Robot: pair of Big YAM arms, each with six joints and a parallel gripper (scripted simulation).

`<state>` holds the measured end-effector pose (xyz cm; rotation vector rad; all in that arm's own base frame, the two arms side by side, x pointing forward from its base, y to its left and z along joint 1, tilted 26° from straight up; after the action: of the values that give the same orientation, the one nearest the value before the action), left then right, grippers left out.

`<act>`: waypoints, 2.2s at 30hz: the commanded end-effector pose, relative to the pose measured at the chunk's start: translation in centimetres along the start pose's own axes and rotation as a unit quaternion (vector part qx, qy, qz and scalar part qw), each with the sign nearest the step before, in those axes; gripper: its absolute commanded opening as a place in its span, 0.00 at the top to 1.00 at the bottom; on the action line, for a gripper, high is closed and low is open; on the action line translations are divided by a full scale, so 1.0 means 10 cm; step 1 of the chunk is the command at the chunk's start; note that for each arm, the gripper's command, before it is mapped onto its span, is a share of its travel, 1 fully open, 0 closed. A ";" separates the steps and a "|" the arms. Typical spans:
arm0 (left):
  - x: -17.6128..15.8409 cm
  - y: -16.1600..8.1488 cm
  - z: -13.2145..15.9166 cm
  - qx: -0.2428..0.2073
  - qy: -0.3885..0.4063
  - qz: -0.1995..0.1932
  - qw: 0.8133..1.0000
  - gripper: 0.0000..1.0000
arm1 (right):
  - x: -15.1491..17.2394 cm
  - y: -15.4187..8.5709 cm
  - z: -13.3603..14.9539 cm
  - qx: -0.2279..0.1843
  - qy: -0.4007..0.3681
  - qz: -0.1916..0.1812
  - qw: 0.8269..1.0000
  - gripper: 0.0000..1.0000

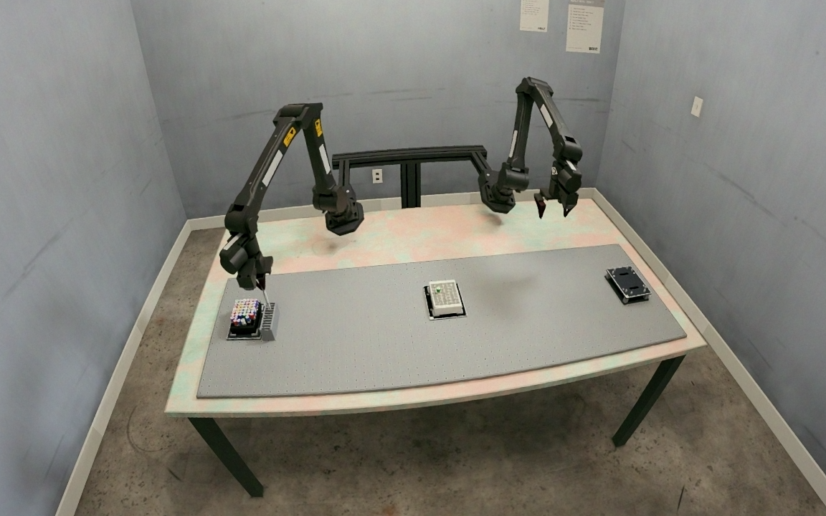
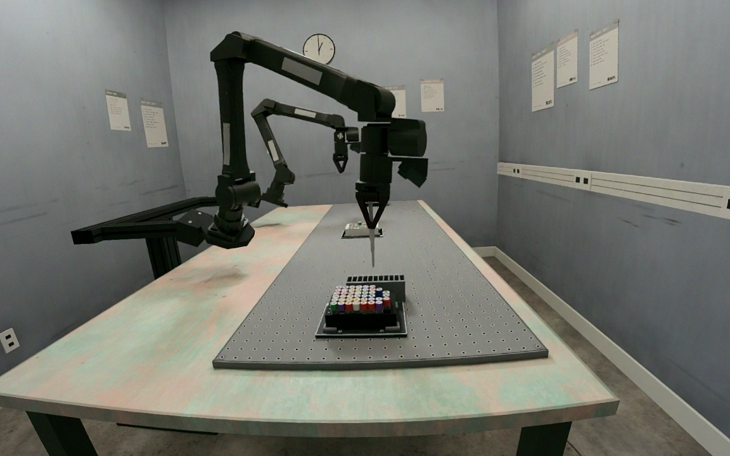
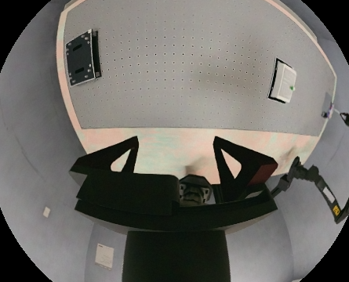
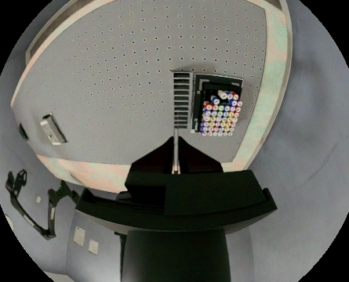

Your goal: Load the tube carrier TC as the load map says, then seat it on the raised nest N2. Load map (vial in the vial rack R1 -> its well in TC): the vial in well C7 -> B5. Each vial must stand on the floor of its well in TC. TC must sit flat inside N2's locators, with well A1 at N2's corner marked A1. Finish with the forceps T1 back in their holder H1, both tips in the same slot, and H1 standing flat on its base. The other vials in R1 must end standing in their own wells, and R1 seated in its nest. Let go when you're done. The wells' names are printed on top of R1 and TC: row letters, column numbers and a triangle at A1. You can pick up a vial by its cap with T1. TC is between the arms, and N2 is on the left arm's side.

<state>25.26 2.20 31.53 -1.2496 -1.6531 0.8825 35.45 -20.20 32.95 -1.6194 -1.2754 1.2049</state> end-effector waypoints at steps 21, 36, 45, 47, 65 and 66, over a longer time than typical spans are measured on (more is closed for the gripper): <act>0.03 -0.12 -0.07 -0.019 0.002 0.002 1.000 0.00 | -0.15 -0.15 -0.10 -0.017 -0.004 0.009 1.000 0.93; 0.03 -0.12 -0.07 -0.019 0.002 0.002 1.000 0.00 | -0.14 -0.15 -0.10 -0.017 -0.004 0.009 1.000 0.93; 0.03 -0.12 -0.07 -0.019 0.002 0.002 1.000 0.00 | -0.14 -0.14 -0.10 -0.016 -0.004 0.009 1.000 0.93; 0.03 -0.12 -0.07 -0.019 0.002 0.002 1.000 0.00 | -0.14 -0.14 -0.10 -0.016 -0.004 0.009 1.000 0.93; 0.03 -0.12 -0.07 -0.019 0.002 0.002 1.000 0.00 | -0.13 -0.14 -0.10 -0.015 -0.004 0.009 1.000 0.93; 0.03 -0.12 -0.07 -0.019 0.002 0.002 1.000 0.00 | -0.13 -0.14 -0.10 -0.015 -0.004 0.009 1.000 0.93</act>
<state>25.26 2.20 31.53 -1.2496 -1.6531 0.8825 35.60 -21.21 33.42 -1.6206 -1.2817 1.2122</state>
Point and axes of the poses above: on each arm, the point where the finger pads meet when closed, its own y axis out along the fingers, its own x axis across the jaws, z = x × y, the point moved 7 cm from there along -y, back along the fingers, and after that the axes turned 3 degrees about -y, right-handed, at the moved point
